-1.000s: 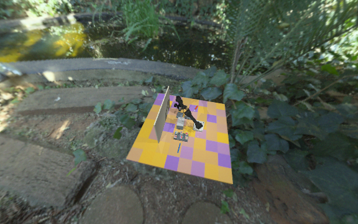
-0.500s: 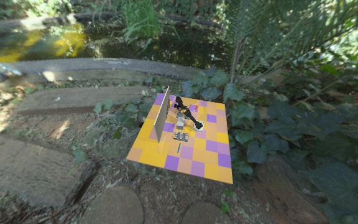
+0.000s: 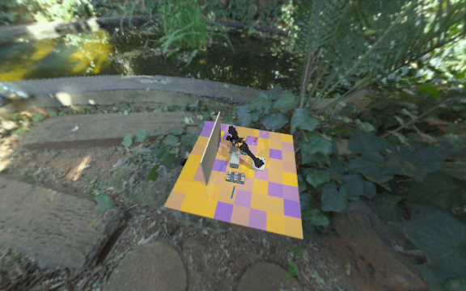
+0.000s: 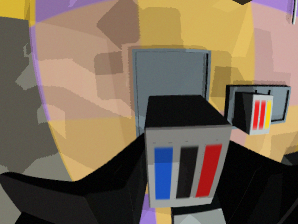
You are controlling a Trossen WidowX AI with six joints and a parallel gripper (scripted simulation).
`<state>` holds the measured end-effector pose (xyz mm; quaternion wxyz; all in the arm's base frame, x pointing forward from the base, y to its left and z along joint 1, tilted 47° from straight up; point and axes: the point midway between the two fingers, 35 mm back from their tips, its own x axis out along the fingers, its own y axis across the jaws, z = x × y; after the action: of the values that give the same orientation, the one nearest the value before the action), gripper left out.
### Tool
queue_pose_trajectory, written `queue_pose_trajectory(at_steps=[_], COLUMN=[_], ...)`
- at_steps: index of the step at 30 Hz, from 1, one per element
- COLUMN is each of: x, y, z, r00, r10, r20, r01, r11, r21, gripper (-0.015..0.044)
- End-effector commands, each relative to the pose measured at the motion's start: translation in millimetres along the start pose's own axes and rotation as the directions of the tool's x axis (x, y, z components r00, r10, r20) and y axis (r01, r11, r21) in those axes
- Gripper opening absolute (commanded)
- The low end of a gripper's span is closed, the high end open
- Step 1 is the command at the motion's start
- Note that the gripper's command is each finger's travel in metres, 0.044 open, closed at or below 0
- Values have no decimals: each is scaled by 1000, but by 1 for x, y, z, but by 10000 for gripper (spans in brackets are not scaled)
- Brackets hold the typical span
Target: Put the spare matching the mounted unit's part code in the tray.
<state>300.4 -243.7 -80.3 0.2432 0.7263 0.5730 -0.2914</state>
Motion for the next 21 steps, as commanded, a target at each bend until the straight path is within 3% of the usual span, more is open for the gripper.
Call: queue_pose_trajectory(at_steps=[1, 21], x=[4, 19], y=[-1, 0], z=[0, -1], r00=[1000, 1000], r10=[1, 1], r20=[-5, -5], r01=[-1, -1], r11=[1000, 1000], r21=[7, 7], gripper=[0, 0])
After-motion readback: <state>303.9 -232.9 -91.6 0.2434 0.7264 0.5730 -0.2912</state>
